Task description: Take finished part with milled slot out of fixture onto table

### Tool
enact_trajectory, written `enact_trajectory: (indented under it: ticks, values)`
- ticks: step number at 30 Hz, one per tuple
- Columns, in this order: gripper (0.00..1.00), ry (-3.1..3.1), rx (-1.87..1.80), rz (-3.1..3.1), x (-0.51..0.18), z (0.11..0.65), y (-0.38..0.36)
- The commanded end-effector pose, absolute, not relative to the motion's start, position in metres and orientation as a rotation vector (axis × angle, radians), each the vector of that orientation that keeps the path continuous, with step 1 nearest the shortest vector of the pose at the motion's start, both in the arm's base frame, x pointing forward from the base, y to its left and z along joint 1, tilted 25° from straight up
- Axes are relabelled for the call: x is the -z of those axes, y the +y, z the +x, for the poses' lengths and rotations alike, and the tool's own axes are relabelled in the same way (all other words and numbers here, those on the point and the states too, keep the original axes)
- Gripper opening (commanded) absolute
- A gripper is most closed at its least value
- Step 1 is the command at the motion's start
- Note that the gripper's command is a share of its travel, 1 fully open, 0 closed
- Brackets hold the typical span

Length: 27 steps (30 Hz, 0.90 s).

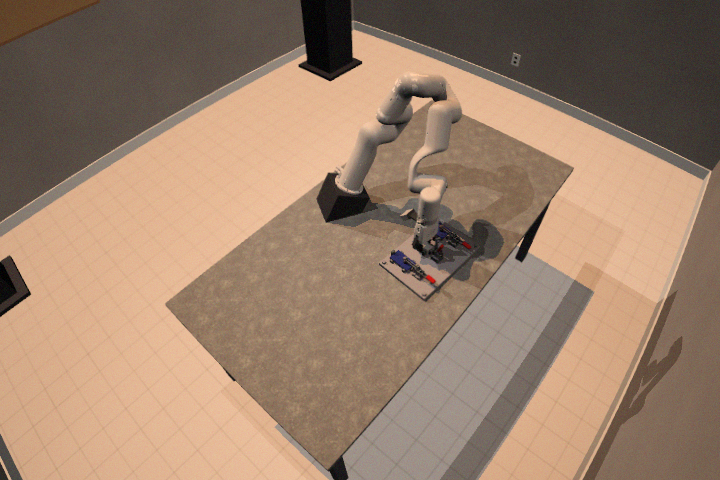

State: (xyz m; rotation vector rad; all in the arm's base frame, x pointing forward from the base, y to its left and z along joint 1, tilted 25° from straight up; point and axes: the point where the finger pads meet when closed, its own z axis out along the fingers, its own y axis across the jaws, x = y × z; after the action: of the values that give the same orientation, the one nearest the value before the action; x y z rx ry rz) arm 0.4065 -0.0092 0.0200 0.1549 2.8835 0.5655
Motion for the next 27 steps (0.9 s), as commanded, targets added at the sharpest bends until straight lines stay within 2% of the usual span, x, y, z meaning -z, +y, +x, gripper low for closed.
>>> enact_trajectory:
  ticks: [1, 27]
  values:
    - [0.0, 2.881, -0.564, 0.155, -0.021, 0.4075, -0.0097]
    - [0.0, 2.881, -0.564, 0.155, -0.0237, 0.4069, -0.0107]
